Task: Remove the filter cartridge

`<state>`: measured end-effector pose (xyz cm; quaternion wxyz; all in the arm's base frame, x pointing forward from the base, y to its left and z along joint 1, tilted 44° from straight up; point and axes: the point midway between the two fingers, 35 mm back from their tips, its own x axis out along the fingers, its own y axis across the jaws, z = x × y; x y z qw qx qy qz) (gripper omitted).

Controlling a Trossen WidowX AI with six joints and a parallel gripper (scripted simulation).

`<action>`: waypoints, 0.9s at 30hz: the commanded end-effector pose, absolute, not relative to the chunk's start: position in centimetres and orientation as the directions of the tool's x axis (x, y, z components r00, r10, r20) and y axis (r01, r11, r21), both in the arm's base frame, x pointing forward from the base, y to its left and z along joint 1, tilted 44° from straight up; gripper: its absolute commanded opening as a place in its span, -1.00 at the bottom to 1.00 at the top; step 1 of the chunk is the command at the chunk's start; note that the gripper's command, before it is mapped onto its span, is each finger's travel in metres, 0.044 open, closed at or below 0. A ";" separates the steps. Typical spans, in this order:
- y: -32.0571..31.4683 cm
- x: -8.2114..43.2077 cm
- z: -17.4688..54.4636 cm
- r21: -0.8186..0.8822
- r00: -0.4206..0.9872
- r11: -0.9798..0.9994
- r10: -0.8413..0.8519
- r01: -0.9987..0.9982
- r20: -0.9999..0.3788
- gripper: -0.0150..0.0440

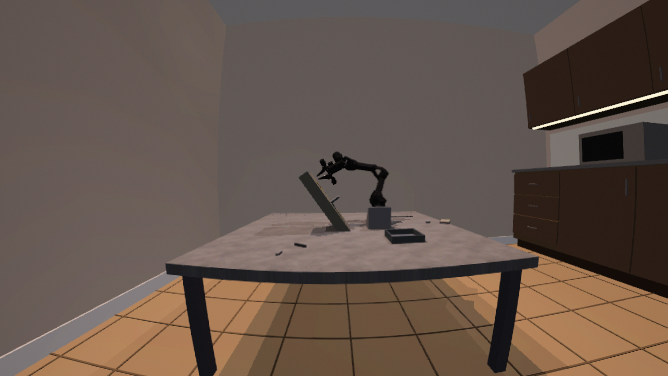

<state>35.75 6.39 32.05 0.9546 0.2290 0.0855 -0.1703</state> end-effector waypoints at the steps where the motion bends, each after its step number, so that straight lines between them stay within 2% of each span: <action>1: 11.3 34.3 26.8 0.590 0.900 0.684 -0.264 0.429 -0.347 -0.15; 10: 16.5 30.4 20.5 0.680 0.864 0.536 -0.257 0.501 -0.433 -0.15; 16: 19.3 26.7 16.6 0.767 0.864 0.400 -0.282 0.501 -0.418 -0.15; 27: 19.5 26.4 16.3 0.780 0.866 0.383 -0.284 0.495 -0.411 -0.15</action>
